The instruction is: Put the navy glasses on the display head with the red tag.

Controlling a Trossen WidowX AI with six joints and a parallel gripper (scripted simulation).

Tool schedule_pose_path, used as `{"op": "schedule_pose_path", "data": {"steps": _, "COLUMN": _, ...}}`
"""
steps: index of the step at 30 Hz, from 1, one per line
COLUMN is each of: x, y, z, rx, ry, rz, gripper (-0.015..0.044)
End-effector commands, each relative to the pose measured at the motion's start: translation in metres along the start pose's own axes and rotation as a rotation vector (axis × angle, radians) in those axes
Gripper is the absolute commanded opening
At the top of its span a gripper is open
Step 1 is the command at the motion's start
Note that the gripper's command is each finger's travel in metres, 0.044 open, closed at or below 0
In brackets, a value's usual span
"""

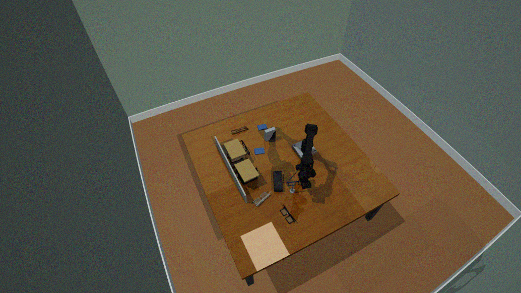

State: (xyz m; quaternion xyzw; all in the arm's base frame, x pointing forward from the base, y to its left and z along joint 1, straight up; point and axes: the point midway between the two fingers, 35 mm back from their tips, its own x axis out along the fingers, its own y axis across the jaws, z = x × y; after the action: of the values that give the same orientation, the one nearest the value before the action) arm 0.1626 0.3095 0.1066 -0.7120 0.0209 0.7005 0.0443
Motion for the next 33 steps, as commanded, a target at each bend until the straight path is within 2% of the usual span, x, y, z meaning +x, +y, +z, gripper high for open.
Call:
{"op": "schedule_pose_path", "data": {"steps": 1, "x": 0.011, "y": 0.001, "z": 0.001, "rx": -0.124, "ry": -0.008, "rz": 0.004, "gripper": 0.0000}}
{"op": "schedule_pose_path", "data": {"steps": 21, "x": 0.040, "y": 0.003, "z": 0.000, "rx": -0.705, "ry": -0.009, "rz": 0.002, "gripper": 0.0000}}
{"op": "schedule_pose_path", "data": {"steps": 33, "x": 0.041, "y": 0.002, "z": 0.007, "rx": -0.724, "ry": -0.009, "rz": 0.002, "gripper": 0.0000}}
